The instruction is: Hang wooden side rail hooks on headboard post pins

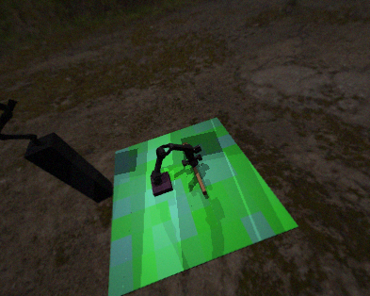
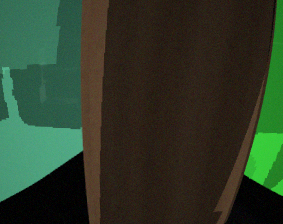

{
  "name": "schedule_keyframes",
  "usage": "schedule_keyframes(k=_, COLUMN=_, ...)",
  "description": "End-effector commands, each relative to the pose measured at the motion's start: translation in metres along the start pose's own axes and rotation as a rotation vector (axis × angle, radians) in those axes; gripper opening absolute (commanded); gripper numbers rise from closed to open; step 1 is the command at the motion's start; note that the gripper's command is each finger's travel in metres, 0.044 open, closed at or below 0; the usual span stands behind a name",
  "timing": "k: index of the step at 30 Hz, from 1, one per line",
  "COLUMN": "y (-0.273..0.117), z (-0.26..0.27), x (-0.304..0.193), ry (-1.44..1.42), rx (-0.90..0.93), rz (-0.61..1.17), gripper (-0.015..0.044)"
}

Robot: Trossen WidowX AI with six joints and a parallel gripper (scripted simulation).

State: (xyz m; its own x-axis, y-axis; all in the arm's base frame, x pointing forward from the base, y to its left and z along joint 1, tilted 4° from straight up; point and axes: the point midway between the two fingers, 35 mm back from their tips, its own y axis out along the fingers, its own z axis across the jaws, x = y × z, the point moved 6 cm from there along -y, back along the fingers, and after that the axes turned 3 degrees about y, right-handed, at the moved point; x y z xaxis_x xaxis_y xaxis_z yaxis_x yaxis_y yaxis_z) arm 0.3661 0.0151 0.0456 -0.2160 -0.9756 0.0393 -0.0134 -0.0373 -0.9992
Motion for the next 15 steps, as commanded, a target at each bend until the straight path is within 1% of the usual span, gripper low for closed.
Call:
schedule_keyframes(k=1, y=0.0001, z=-0.0031, x=0.0007, ry=0.003, rx=-0.005, rz=-0.003, gripper=0.0000)
schedule_keyframes(k=15, y=0.0002, z=-0.0091, x=0.0010, ry=0.003, rx=-0.005, rz=-0.003, gripper=0.0000)
